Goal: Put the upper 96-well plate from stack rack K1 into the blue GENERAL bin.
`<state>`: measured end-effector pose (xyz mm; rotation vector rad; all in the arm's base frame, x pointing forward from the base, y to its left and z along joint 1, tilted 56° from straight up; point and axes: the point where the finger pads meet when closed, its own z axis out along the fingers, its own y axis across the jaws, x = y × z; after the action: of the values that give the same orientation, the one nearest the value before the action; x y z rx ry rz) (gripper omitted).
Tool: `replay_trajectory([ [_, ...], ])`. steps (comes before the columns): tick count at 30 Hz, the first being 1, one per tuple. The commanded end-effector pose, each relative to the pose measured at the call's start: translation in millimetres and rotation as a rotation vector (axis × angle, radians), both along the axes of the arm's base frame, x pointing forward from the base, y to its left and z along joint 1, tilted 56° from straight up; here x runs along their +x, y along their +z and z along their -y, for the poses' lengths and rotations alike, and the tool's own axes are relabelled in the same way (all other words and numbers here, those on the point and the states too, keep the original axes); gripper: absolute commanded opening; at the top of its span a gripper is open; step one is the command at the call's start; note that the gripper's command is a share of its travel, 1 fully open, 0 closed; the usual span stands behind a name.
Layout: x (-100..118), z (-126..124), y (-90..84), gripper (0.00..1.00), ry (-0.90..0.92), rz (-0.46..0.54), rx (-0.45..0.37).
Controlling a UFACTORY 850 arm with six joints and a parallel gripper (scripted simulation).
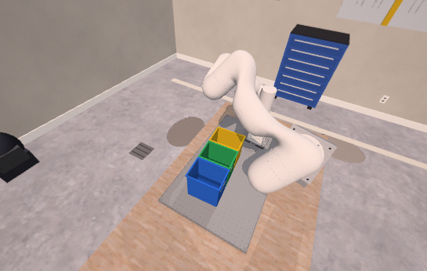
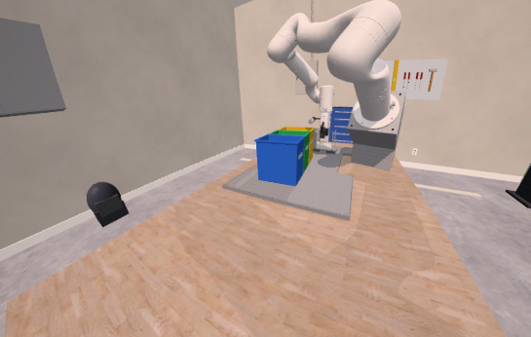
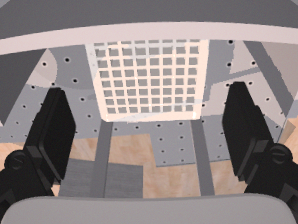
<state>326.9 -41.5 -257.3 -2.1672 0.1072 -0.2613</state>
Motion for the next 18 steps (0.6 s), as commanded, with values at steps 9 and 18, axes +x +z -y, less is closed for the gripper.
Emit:
replay_trajectory([
  [9, 5, -16, -11.4, 1.0, -0.001, 0.001, -0.001],
  [18, 8, -25, -17.9, 1.0, -0.001, 0.001, -0.001],
])
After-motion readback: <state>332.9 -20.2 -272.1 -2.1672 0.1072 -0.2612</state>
